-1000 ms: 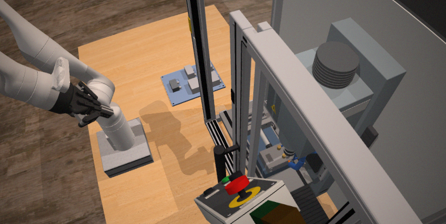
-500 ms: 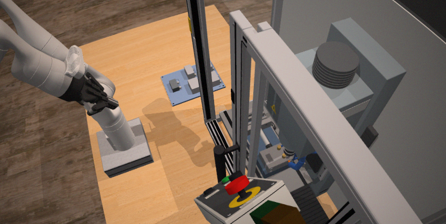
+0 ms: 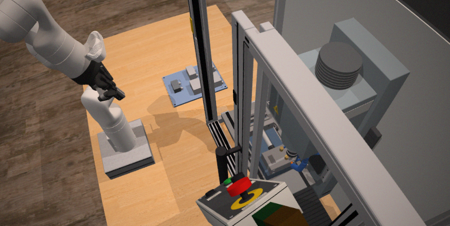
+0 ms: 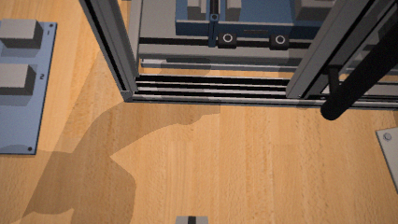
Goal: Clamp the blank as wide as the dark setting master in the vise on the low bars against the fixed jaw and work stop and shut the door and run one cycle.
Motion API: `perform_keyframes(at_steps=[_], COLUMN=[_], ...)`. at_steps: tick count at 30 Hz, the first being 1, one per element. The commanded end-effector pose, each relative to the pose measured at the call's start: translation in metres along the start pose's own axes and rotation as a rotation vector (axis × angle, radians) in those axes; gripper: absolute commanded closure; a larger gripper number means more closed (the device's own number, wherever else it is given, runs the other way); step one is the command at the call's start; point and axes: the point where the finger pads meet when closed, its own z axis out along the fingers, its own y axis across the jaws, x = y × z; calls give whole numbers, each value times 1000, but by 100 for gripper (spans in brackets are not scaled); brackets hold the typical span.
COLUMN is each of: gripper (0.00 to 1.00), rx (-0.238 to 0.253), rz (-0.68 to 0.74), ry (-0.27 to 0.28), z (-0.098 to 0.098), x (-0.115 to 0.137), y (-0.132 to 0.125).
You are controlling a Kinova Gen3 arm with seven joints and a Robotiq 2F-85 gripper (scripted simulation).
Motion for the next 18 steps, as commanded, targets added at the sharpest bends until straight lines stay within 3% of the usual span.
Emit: perform_keyframes(at_steps=[1,13,18], gripper=[90,90,90], rx=[2,2,3], rz=[13,13,13], ry=[-183,-183,-359], z=[12,12,27], x=[15,15,40], y=[-32,-32,-75])
